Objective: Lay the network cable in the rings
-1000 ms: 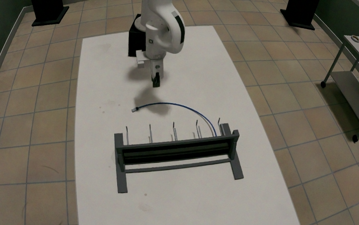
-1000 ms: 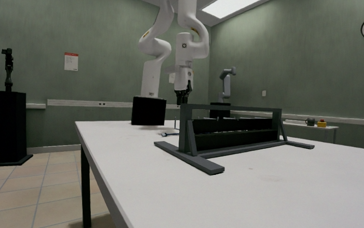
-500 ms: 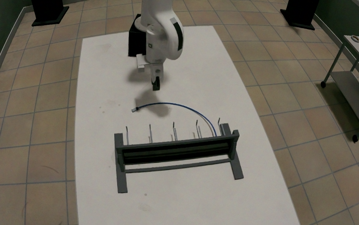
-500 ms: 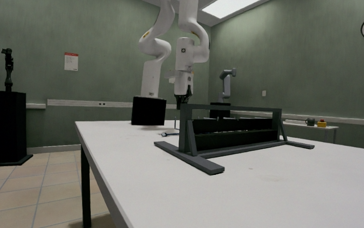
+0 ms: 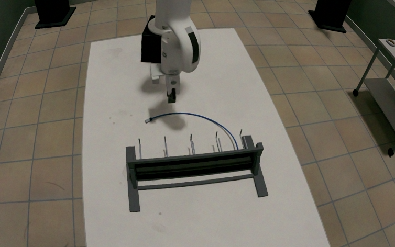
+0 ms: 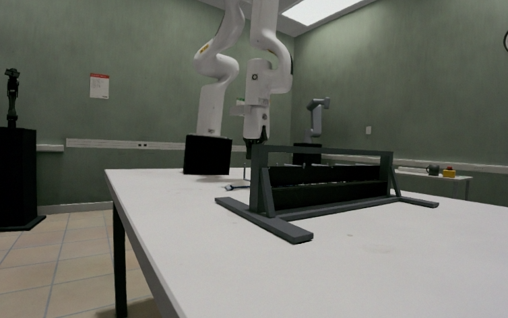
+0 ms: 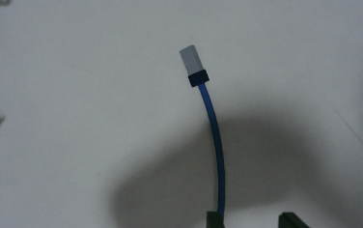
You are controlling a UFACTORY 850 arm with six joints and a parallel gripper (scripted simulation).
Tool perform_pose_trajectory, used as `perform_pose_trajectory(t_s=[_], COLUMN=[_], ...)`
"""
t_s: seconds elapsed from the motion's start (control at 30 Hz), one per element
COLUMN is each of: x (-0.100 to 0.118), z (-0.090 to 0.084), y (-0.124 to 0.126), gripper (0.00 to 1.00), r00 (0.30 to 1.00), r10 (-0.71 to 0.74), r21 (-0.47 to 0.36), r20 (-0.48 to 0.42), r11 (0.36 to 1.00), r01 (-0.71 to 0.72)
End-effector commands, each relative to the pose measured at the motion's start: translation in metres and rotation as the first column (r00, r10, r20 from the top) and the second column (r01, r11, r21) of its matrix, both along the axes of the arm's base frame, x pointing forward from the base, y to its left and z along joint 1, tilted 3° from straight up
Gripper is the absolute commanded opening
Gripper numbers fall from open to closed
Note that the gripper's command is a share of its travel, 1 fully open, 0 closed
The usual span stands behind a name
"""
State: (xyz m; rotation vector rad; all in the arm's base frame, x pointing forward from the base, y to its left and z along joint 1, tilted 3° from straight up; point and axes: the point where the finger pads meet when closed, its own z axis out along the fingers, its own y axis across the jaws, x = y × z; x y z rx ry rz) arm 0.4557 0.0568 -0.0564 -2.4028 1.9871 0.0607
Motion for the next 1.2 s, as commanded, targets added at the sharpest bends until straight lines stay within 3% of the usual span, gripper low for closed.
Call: perform_pose_trajectory(t_s=[0.0,1.17], x=[0.001,0.001], z=[-0.006,-0.076], y=[0.000,0.005], gripper=[0.35,0.35], r00=[1.000,1.000], r10=[-0.001,-0.001], r21=[0.017,0.017], r20=[0.024,0.024], r11=[1.000,1.000], r01=[0.000,0.000])
